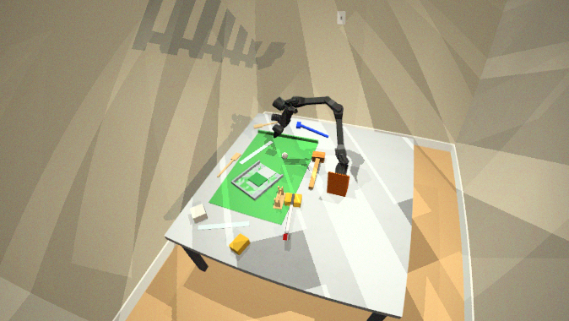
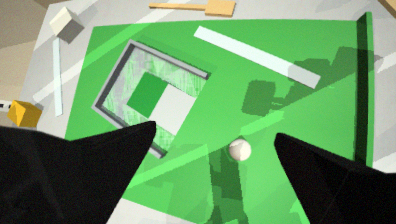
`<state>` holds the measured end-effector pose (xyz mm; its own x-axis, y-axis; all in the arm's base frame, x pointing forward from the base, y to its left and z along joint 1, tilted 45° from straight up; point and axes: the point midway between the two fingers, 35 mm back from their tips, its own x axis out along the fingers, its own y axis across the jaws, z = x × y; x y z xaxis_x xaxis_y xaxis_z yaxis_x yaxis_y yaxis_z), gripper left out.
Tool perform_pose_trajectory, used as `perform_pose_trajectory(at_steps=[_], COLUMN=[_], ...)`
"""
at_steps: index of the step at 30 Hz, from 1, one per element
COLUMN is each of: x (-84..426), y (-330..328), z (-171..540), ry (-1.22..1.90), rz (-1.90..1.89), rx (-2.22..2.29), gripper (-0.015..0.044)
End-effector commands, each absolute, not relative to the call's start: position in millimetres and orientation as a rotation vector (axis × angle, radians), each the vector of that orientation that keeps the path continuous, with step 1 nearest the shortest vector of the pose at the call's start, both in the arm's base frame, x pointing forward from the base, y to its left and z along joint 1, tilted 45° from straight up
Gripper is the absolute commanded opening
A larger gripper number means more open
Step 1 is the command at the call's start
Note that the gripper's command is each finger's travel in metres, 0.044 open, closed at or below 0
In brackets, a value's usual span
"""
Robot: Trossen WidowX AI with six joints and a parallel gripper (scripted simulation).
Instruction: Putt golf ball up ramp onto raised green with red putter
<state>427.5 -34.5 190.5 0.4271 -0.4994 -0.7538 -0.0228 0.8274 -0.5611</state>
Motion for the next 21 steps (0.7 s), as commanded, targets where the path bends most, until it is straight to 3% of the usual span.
perform_pose_trajectory(at_steps=[1,11,21], x=[433.4,404.6,324.8], y=[9.2,98.7,159.2], z=[133.1,13.1,-100.1], ry=[1.206,1.386,1.527], rz=[-0.14,0.256,0.68], rx=[-0.685,-1.015,-1.368], gripper=[0.044,0.044,0.044])
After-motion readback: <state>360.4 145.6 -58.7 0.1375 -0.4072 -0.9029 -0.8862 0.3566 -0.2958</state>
